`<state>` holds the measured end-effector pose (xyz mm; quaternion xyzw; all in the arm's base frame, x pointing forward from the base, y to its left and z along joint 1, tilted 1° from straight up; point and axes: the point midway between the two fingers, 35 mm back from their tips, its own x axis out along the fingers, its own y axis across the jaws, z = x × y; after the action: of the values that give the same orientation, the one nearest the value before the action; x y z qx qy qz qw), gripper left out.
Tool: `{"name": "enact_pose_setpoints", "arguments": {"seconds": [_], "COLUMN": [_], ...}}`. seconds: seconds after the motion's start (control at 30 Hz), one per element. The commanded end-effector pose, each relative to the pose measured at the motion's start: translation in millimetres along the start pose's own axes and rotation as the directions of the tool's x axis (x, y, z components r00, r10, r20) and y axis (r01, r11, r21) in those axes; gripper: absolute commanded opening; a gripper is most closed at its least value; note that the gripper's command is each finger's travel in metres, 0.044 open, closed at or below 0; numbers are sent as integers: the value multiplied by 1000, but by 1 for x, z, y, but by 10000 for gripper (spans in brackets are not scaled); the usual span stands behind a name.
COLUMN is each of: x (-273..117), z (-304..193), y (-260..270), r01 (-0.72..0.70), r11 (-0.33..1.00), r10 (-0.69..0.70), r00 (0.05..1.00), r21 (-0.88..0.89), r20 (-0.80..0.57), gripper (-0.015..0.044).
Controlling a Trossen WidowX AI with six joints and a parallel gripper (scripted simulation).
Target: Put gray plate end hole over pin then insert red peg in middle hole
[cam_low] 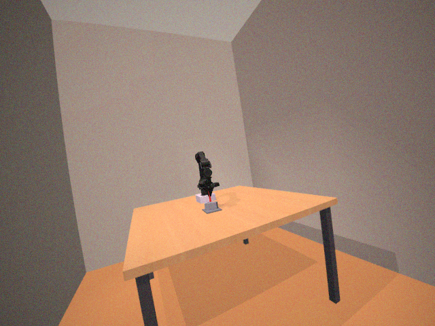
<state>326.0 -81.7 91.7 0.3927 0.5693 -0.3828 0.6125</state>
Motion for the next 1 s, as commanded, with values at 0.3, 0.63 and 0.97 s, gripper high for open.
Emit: {"name": "enact_pose_setpoints", "arguments": {"seconds": [0.3, 0.63, 0.97], "x": [9, 8, 9], "z": [-2, -1, -2], "y": [-2, -1, -2], "r01": [8, 7, 7], "r11": [1000, 1000, 1000], "r10": [-8, -7, -7], "r00": [1000, 1000, 1000], "r21": [-6, 0, 0], "r20": [-9, -5, -5], "gripper": [0, 0, 0]}}
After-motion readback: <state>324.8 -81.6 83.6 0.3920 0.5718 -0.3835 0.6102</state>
